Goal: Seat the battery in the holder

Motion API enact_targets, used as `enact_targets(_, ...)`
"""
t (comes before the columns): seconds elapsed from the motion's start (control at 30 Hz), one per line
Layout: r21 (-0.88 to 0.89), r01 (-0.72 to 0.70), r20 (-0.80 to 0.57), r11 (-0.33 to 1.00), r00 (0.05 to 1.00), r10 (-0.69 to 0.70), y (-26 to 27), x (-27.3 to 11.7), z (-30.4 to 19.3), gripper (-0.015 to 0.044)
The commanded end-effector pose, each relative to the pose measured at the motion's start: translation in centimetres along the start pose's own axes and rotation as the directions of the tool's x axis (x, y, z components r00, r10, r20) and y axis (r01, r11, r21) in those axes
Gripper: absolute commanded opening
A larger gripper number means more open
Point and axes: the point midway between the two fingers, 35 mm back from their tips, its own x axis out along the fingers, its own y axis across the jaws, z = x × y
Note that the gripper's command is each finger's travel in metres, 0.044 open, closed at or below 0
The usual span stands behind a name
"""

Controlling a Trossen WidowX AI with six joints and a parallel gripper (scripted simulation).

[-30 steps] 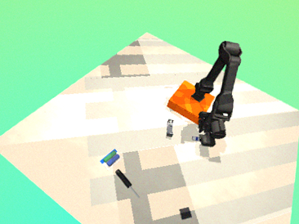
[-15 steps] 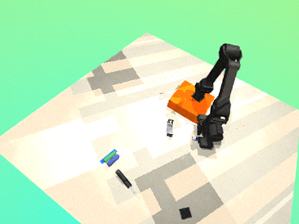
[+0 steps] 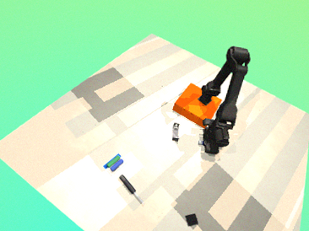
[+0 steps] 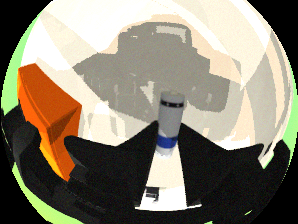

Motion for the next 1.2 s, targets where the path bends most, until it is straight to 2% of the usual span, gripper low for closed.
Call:
enact_targets(0.0, -0.003, -0.001, 0.003, 1.0, 1.0, 0.001, 0.0, 0.1, 0.1, 0.006)
enact_targets(0.13, -0.003, -0.001, 0.003, 1.0, 1.0, 0.001, -0.1, -0.5, 0.0, 0.006)
enact_targets(0.3, -0.003, 0.0, 0.004, 1.0, 1.0, 0.0, 0.0, -4.8, 0.0, 0.006)
enact_targets(0.47, 0.008, 0.0, 0.003, 1.0, 1.0, 0.0, 0.0, -4.9, -0.1, 0.006)
enact_targets(0.67, 0.343, -0.002, 0.001, 0.939, 1.0, 0.002, -0.1, -5.5, -3.5, 0.006)
enact_targets(0.9, 0.719, -0.003, -0.001, 0.695, 1.0, 0.005, 0.7, -6.3, -8.1, 0.006)
enact_targets(1.17, 0.967, 0.001, -0.002, 0.255, 1.0, 0.007, 2.4, -7.2, -12.9, 0.006)
